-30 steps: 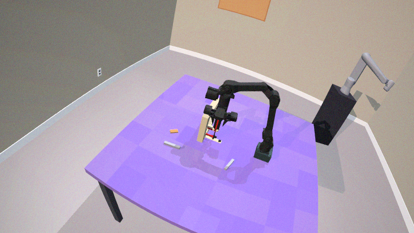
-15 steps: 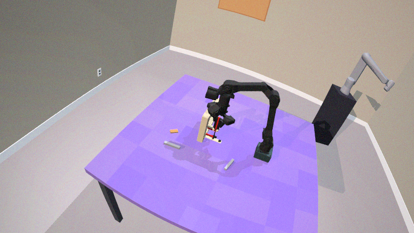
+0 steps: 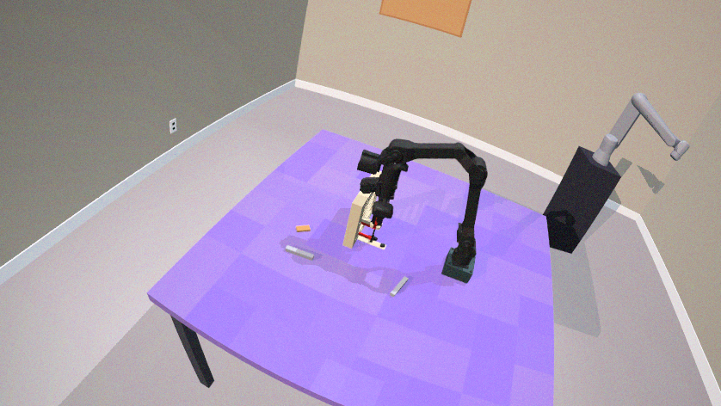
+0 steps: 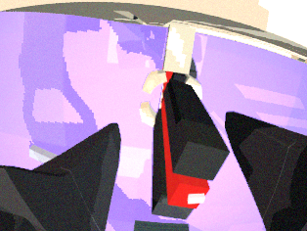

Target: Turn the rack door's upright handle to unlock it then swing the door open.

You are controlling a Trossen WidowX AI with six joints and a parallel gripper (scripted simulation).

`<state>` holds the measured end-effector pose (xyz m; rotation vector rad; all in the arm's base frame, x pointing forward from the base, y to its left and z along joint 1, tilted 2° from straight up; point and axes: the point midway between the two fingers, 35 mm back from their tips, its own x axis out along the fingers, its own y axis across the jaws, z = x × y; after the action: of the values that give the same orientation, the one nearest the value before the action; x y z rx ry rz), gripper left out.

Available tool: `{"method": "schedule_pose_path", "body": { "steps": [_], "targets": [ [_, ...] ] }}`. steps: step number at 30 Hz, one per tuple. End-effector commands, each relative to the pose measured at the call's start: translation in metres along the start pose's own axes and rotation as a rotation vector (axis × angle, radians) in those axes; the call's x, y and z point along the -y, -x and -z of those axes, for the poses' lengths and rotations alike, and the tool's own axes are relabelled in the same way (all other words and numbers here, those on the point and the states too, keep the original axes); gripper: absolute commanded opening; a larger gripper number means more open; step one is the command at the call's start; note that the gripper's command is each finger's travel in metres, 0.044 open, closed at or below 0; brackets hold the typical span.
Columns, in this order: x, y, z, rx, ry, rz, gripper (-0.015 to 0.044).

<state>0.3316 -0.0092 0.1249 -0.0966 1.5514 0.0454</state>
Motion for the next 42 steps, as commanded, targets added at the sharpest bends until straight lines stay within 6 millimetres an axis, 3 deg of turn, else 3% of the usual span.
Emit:
{"method": "schedule_pose_path", "body": {
  "steps": [1,36,42],
  "targets": [
    [0.001,0.0,-0.0004,0.001,-0.173,0.006,0.0281],
    [0.0009,-0.0001,-0.0003,0.006,-1.907,0.004,0.0281],
    [0.0009,-0.0001,-0.0003,0.006,-1.98,0.004,0.0281]
  ]
}}
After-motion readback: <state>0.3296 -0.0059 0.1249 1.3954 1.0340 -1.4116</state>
